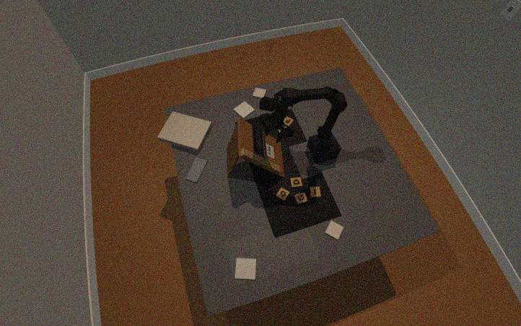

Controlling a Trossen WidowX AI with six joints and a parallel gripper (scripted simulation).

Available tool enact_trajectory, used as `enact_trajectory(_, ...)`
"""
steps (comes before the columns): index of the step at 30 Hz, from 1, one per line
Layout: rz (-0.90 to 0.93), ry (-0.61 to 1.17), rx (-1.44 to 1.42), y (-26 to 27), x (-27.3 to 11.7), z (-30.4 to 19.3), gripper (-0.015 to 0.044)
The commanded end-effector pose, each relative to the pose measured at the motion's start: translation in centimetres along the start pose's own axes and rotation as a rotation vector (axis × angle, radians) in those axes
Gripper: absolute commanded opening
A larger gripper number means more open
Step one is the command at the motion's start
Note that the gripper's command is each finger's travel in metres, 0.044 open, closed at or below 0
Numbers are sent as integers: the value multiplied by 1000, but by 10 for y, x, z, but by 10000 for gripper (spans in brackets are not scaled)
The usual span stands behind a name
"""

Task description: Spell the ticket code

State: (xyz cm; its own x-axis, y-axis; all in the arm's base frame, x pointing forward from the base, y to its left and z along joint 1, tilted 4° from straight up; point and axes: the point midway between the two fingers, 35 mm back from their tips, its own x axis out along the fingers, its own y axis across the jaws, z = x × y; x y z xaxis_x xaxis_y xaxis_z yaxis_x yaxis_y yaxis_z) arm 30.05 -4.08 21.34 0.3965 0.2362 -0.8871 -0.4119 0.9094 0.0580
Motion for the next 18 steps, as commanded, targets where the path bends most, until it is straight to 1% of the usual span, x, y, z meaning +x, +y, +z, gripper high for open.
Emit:
enact_trajectory(1,-14,148,648,24,65,7,340)
enact_trajectory(18,-156,234,1341,56,125,11,340)
